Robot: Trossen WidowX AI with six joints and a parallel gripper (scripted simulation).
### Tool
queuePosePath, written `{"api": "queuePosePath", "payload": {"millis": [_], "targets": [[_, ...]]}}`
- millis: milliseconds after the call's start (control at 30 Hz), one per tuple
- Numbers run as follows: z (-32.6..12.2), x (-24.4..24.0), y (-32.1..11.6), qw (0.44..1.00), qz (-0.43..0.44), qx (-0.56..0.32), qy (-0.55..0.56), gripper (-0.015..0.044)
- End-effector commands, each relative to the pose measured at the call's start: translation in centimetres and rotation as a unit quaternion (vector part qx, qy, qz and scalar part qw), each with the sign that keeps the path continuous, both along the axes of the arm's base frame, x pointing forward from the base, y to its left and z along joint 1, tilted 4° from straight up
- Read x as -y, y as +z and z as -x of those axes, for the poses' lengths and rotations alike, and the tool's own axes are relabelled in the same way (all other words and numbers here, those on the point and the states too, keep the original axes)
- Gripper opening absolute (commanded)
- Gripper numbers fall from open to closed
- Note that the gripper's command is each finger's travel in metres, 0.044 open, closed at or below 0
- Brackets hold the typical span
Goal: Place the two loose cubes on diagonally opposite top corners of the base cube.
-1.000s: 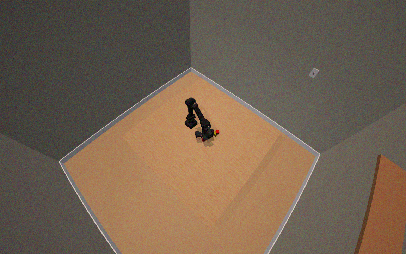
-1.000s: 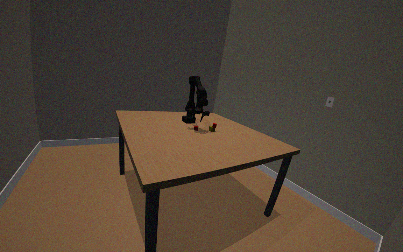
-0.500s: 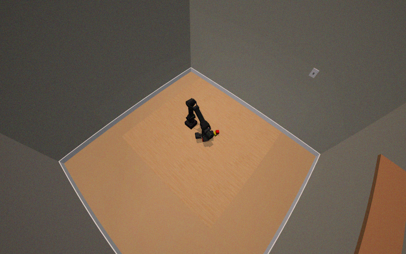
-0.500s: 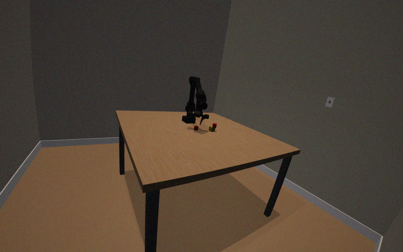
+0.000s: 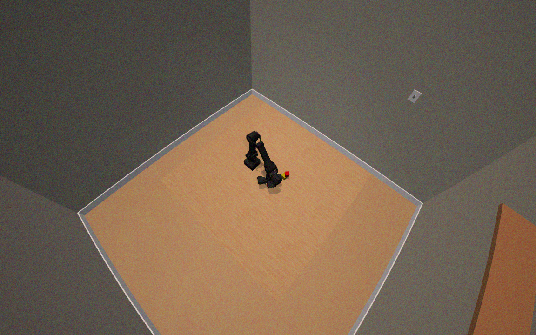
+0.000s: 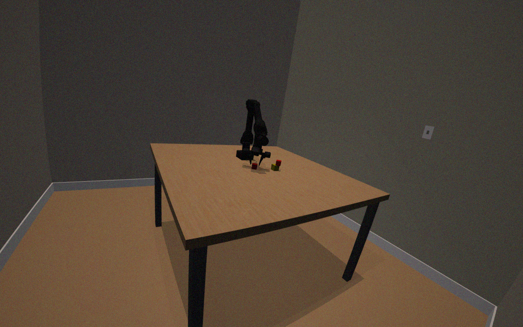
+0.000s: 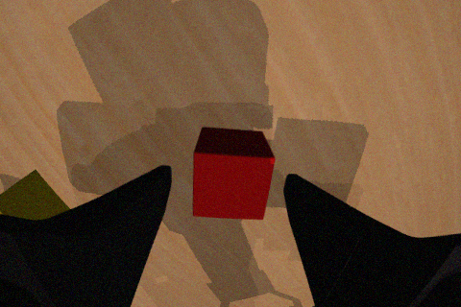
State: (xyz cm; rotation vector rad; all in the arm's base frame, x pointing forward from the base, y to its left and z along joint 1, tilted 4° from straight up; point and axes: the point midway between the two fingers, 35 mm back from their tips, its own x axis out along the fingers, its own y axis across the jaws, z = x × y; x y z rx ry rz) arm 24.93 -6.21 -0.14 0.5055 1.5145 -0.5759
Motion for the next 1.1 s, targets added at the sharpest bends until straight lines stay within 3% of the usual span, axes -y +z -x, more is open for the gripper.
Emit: {"api": "queuePosePath", "payload": {"millis": [0, 67, 267, 1067], "targets": [[0.1, 0.1, -0.8, 1.0, 0.002, -0.001, 0.002, 0.0265], [0.1, 0.1, -0.9, 1.0, 0.002, -0.001, 0.002, 0.0265], [0.1, 0.1, -0.9, 1.0, 0.002, -0.001, 0.002, 0.0107], [-0.7, 0.0, 4.9, 1.0, 0.002, 0.0, 0.002, 0.0105]]}}
